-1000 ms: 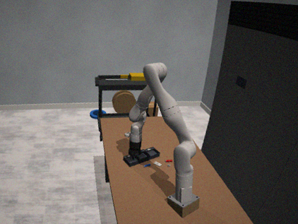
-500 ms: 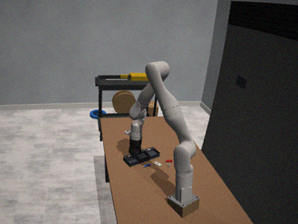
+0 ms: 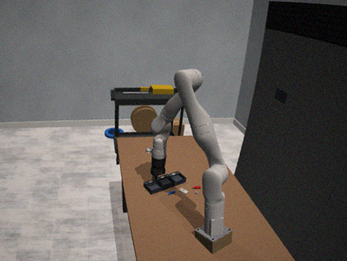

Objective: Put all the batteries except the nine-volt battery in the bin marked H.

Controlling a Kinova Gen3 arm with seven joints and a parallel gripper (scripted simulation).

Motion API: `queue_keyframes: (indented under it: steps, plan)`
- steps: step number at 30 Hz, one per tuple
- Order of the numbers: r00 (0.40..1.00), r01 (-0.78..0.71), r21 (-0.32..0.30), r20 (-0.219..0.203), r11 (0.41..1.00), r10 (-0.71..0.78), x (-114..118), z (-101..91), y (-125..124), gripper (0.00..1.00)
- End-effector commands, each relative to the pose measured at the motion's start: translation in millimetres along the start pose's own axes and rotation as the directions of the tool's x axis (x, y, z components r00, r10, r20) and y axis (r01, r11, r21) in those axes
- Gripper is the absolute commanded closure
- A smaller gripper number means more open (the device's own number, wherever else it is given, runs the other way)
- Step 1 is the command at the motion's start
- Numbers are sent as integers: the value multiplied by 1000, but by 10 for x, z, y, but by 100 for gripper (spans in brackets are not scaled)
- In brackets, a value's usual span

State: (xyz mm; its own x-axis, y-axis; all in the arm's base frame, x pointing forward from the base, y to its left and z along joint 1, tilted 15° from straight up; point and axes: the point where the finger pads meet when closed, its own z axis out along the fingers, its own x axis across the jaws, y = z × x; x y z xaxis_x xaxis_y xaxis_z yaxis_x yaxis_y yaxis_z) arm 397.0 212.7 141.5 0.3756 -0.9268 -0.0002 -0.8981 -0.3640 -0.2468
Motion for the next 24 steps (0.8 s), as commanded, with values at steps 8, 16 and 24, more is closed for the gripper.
queue_keyframes:
  steps: [8, 16, 24]
  plan:
    - [1000, 2, 17, 7, 1000, -3, -29, -162, -47, 69]
    - [1000, 2, 17, 7, 1000, -3, -24, -828, -36, 69]
    - [1000, 2, 17, 7, 1000, -3, -21, -1328, -28, 69]
